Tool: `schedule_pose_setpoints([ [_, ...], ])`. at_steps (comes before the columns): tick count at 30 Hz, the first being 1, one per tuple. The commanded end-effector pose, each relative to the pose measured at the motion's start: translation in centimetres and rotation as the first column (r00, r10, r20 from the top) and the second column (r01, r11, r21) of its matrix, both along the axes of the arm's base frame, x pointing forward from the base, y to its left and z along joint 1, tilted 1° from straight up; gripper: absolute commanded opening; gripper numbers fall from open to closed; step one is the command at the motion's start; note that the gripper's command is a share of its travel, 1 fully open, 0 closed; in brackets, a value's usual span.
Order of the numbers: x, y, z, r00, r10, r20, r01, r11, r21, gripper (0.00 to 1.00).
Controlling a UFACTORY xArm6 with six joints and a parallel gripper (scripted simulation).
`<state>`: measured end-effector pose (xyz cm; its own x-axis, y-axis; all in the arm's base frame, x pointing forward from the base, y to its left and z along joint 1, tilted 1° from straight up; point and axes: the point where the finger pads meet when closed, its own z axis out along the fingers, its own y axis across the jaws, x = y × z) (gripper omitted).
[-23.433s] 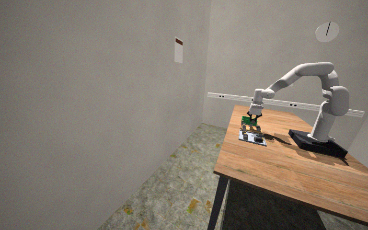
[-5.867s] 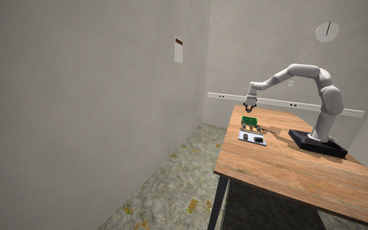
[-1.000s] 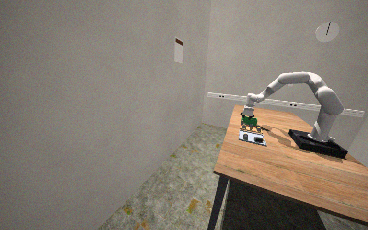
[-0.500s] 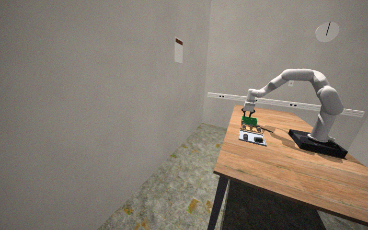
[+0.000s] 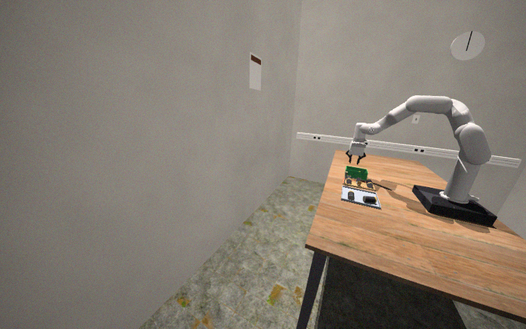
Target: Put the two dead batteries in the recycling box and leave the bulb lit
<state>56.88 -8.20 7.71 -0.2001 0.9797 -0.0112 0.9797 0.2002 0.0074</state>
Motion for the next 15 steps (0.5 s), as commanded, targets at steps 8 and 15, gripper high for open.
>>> schedule_pose_setpoints([
  [8, 0.1, 0.0, 4.0, 1.0, 0.0, 0.006, 0.0, 1.0, -0.001, 0.51],
  [15, 0.1, 0.0, 4.1, 1.0, 0.0, 0.006, 0.0, 1.0, -0.001, 0.51],
])
